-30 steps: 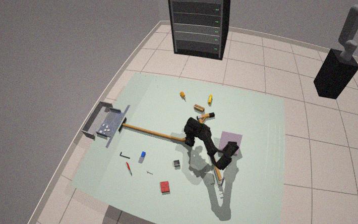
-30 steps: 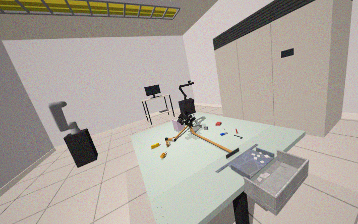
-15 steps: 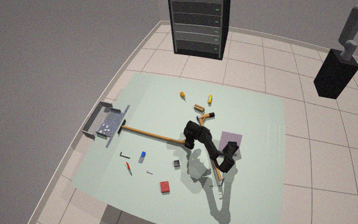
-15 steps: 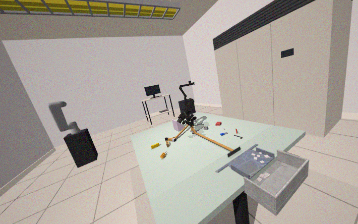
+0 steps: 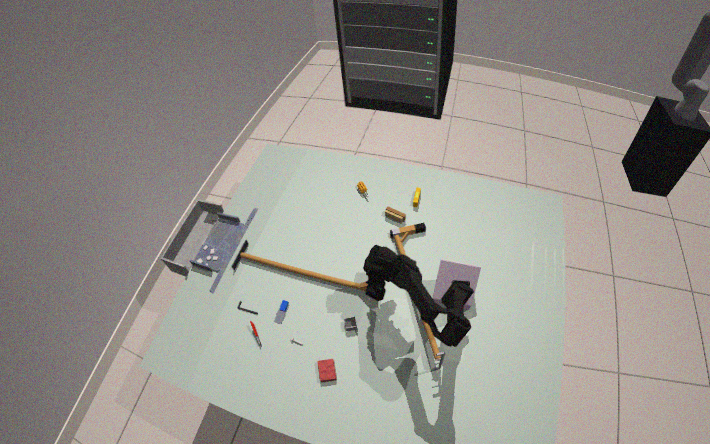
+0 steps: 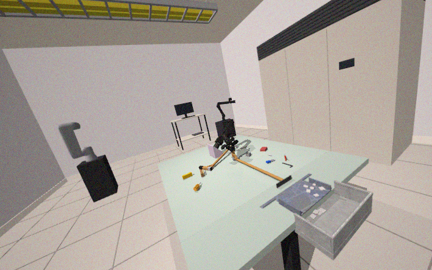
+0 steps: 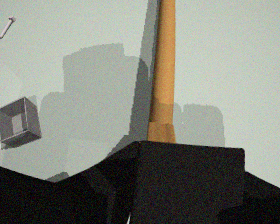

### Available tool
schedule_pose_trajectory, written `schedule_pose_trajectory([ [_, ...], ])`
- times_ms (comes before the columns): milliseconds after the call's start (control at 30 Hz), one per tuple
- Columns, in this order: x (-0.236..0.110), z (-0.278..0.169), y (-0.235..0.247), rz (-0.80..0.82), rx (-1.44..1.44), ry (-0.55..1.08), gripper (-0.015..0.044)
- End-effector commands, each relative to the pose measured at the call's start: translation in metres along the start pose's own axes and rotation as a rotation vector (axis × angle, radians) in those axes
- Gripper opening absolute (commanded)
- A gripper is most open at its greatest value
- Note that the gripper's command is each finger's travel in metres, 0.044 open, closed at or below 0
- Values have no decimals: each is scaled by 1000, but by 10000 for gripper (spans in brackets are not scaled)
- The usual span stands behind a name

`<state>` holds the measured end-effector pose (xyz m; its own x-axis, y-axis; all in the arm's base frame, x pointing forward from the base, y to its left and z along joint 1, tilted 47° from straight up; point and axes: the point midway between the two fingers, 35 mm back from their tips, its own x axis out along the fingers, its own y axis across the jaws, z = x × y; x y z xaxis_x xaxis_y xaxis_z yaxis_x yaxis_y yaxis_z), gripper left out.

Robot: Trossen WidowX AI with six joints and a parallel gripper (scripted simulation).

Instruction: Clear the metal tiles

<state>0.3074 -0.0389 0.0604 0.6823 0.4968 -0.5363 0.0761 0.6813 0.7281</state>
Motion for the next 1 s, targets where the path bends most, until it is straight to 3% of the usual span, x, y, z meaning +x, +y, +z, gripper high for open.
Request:
schedule_pose_trajectory([
  [0,-1,1,3,-2,-2,-6,0],
  [967,24,37,10,4,-8,-9,0],
])
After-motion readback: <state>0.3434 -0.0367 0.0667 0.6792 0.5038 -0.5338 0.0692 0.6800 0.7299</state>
